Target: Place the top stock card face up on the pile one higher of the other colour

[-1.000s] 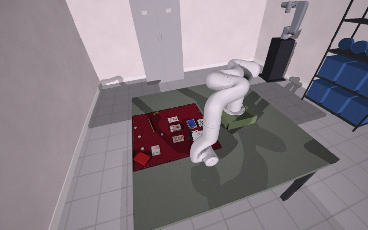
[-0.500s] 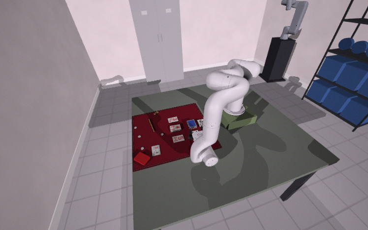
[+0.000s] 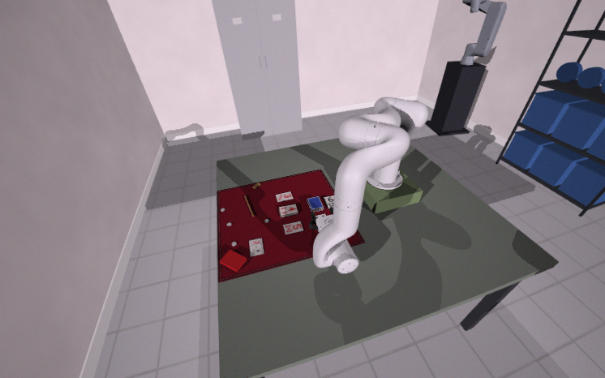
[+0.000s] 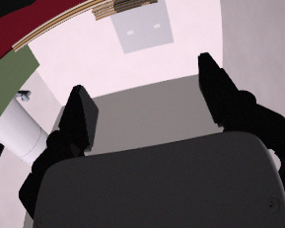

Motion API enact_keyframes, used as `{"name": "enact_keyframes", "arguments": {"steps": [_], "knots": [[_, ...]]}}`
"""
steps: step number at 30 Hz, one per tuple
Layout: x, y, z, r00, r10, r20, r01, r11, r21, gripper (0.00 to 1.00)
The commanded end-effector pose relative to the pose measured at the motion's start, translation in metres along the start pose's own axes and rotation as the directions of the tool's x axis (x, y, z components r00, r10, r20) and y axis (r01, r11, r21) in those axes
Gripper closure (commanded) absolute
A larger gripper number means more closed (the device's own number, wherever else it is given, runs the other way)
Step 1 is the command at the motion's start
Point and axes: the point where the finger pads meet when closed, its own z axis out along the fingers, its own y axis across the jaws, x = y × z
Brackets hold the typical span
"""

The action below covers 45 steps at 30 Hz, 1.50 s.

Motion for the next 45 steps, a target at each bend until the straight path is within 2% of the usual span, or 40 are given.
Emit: {"name": "enact_keyframes", "arguments": {"steps": [1,10,31,45], "knots": [[-0.001,0.000,0.000,1.000,0.001,-0.001,-0.001,1.000,0.000,0.00],[-0.012,0.000,-0.001,1.000,0.001,-0.001,-0.001,1.000,0.000,0.00],[-0.085,0.000,-0.005,1.000,0.001,-0.001,-0.001,1.000,0.000,0.00],[-0.090,0.000,-0.005,1.000,0.001,-0.005,-0.001,1.000,0.000,0.00]]}}
